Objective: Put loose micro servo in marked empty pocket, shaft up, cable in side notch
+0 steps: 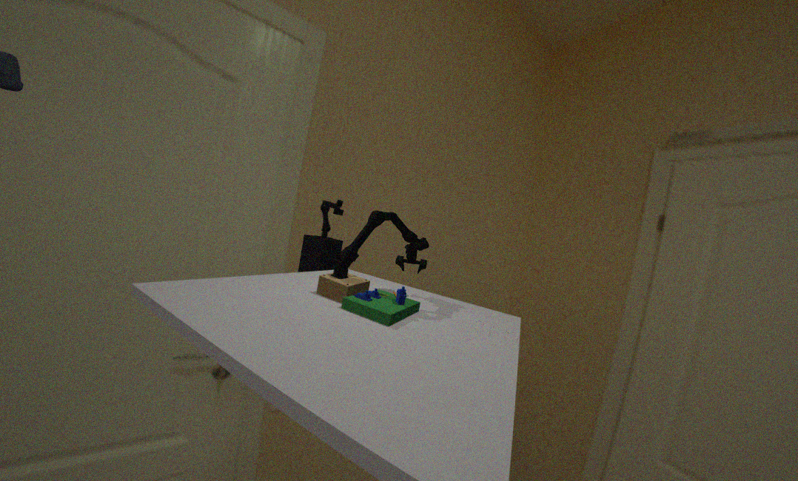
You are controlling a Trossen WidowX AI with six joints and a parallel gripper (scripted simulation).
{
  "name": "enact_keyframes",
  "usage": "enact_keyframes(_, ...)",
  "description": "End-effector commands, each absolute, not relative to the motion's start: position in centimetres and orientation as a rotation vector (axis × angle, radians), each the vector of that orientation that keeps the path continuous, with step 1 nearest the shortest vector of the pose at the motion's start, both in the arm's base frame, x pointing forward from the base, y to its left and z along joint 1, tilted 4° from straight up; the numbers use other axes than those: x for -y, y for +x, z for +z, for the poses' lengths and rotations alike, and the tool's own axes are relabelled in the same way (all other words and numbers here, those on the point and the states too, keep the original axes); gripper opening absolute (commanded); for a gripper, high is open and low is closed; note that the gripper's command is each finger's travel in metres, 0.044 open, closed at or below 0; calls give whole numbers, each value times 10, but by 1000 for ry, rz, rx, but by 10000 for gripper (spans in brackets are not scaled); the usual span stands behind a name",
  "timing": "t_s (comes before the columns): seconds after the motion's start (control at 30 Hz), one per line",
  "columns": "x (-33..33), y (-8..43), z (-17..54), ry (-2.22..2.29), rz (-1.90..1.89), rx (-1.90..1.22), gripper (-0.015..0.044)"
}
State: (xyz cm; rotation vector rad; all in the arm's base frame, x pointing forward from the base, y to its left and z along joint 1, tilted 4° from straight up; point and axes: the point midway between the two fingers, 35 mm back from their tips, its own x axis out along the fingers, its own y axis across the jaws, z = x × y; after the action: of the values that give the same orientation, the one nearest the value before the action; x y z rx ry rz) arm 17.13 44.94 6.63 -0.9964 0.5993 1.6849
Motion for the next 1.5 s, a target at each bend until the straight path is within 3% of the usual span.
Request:
enact_keyframes(0.0, -433, 189, 65, -933, 1587, -714, 440)
enact_keyframes(0.73, -341, 271, 73, -520, 1001, -1165, 440)
enact_keyframes(1.47, -236, 316, 82, -56, 352, -1405, 440)
